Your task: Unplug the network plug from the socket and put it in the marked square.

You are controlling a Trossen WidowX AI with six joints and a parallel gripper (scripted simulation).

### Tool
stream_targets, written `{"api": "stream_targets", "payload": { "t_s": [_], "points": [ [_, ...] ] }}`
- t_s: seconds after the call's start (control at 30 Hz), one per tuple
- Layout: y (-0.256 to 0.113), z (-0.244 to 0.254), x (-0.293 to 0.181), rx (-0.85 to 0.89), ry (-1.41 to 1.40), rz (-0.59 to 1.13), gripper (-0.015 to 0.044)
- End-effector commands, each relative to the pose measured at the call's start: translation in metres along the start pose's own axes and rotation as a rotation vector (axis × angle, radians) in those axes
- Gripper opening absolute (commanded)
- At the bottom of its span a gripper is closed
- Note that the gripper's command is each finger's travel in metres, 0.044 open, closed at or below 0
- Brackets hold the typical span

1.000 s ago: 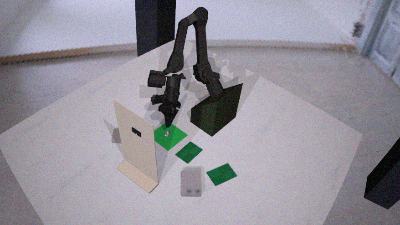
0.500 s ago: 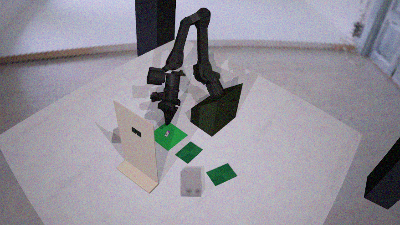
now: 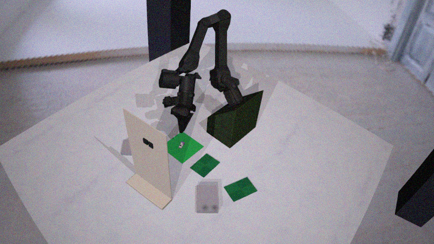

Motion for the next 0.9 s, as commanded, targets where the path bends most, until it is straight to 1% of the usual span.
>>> {"api": "stream_targets", "payload": {
  "t_s": [0.0,0.87],
  "points": [
    [-0.004,0.002,0.001,-0.001,0.006,-0.004,0.0156],
    [-0.031,0.015,0.001,0.000,0.005,-0.008,0.0156]
  ]
}}
Point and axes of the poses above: the point midway between the two fingers, 35 mm back from their tips, its own y axis out along the fingers, its own z axis across the jaws, x = y × z, the point moved 3 cm from there along -y, back along the fingers, and after that the axes turned 8 degrees about -y, right-handed, at the moved point
